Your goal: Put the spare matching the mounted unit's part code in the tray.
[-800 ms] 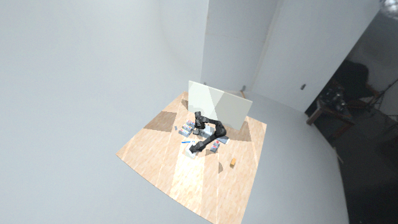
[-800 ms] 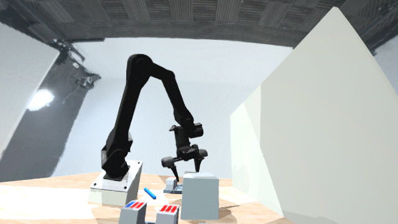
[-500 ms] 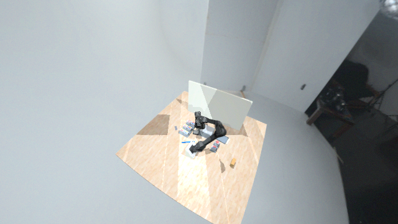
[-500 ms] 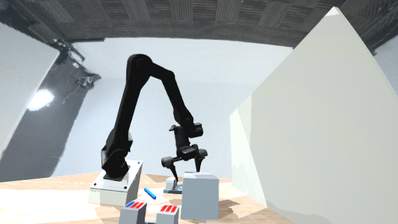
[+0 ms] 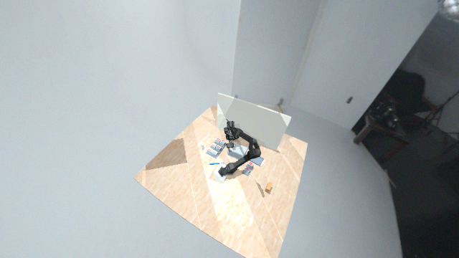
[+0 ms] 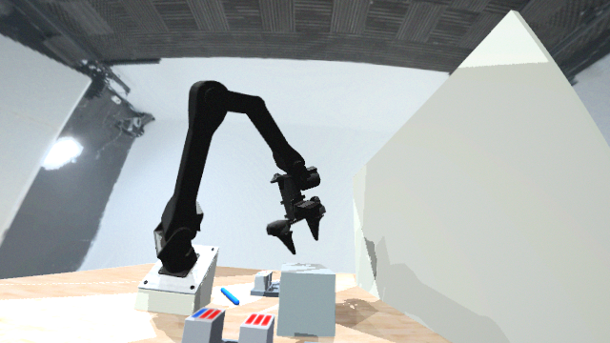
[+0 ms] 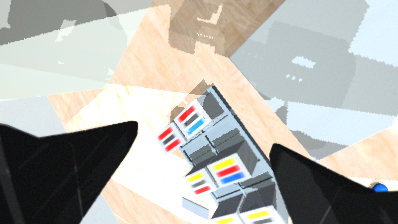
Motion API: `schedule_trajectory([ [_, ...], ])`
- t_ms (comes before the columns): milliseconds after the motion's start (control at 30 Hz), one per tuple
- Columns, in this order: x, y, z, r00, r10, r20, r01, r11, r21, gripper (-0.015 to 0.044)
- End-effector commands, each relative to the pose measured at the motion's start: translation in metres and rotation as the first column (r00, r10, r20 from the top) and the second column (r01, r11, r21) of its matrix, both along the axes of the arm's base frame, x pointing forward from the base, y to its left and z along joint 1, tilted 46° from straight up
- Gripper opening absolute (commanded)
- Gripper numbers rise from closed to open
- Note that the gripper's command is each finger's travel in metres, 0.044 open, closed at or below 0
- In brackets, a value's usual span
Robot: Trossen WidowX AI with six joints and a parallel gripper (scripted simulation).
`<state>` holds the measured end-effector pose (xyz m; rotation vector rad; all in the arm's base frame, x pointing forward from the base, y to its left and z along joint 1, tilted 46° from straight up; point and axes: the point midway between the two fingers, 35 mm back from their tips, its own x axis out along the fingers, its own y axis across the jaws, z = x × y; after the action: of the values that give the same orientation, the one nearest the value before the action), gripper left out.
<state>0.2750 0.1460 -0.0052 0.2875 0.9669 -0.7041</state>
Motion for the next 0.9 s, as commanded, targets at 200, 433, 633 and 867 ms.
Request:
schedule_trajectory([
  [200, 0.058, -0.004, 0.066, 0.872, 0.276, -0.405, -0.394, 0.886, -0.245, 0.044],
  [433, 0.083, -0.024, 0.115, 0.621, 0.343, -0.705, -0.652, 0.725, -0.221, 0.044],
  [633, 0.085, -0.026, 0.12, 0.589, 0.344, -0.731, -0.674, 0.709, -0.21, 0.044],
  [867, 0.085, -0.026, 0.12, 0.589, 0.344, -0.731, -0.674, 0.709, -0.21, 0.044],
])
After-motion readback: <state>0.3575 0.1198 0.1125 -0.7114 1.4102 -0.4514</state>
